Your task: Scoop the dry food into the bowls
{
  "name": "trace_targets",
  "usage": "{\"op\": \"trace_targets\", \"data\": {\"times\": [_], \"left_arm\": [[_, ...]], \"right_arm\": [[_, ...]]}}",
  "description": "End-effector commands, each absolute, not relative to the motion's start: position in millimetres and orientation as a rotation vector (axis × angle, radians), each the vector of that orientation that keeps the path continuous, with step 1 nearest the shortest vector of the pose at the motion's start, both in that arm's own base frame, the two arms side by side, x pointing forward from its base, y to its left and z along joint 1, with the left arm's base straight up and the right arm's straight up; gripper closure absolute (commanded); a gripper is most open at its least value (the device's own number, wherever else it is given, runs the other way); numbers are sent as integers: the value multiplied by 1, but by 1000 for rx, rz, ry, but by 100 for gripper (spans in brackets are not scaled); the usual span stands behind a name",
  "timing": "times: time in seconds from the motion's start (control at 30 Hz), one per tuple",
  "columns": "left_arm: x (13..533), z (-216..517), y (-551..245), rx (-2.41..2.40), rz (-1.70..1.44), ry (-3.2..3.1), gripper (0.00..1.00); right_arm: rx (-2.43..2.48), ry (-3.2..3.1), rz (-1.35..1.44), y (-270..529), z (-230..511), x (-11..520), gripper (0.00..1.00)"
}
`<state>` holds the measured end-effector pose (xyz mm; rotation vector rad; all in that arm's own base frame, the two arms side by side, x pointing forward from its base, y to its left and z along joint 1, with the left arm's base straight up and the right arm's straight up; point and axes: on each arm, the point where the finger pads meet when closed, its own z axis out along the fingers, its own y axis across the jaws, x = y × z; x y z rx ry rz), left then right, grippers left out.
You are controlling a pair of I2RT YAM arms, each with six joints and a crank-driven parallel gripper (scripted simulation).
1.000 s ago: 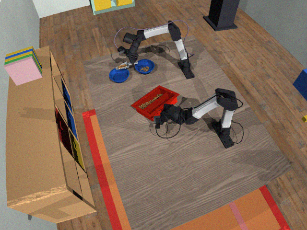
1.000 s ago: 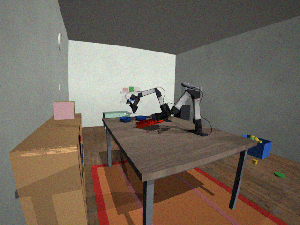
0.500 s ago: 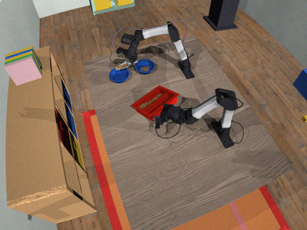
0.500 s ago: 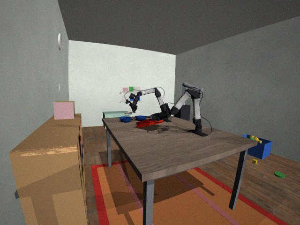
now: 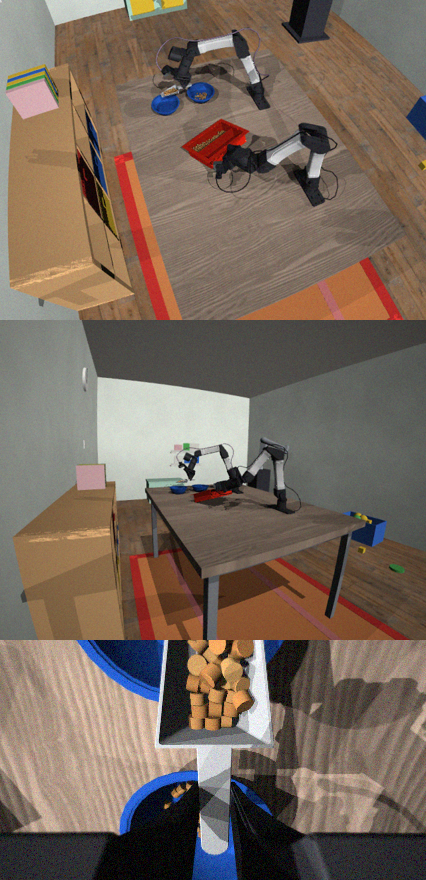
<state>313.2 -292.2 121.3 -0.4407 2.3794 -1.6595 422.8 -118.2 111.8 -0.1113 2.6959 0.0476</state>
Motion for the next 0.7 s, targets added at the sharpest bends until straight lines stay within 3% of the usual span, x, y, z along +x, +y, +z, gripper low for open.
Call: {"op": "trace_targets", "data": {"times": [0.0,0.67], "left_arm": [[323,164,-299,-301,-1708,2252,100],[323,164,-299,-301,-1708,2252,100]], "right_arm": [[-139,2635,17,-119,131,436,100],[-129,2672,28,-119,121,428,100]]}}
